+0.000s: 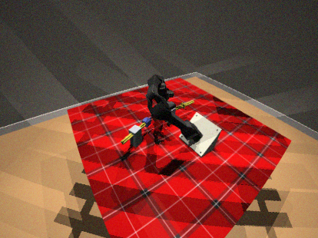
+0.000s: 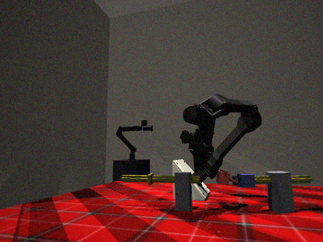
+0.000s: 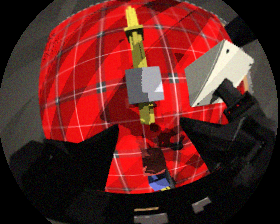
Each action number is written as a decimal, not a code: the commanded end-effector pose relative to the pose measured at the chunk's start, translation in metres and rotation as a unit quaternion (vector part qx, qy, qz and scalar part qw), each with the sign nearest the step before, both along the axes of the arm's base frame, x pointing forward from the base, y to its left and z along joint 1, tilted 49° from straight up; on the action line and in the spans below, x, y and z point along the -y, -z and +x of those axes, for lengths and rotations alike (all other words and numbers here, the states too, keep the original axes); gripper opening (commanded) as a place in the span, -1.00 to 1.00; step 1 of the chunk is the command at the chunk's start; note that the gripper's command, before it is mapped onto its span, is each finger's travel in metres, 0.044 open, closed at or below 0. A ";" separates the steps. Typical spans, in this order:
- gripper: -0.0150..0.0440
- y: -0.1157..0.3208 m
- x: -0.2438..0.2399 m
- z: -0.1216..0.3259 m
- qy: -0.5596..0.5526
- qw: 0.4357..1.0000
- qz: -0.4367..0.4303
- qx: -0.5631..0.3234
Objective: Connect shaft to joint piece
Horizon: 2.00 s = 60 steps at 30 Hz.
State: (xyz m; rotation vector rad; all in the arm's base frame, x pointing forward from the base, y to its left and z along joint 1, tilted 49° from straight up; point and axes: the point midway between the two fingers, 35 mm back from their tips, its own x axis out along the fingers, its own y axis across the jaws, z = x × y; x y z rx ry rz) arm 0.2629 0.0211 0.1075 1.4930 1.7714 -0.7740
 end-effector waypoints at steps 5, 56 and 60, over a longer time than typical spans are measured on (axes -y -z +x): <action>1.00 0.016 -0.019 -0.007 0.001 1.000 0.004 -0.004; 0.12 -0.013 -0.083 -0.017 0.001 1.000 0.005 -0.004; 0.12 -0.013 -0.083 -0.017 0.001 1.000 0.005 -0.004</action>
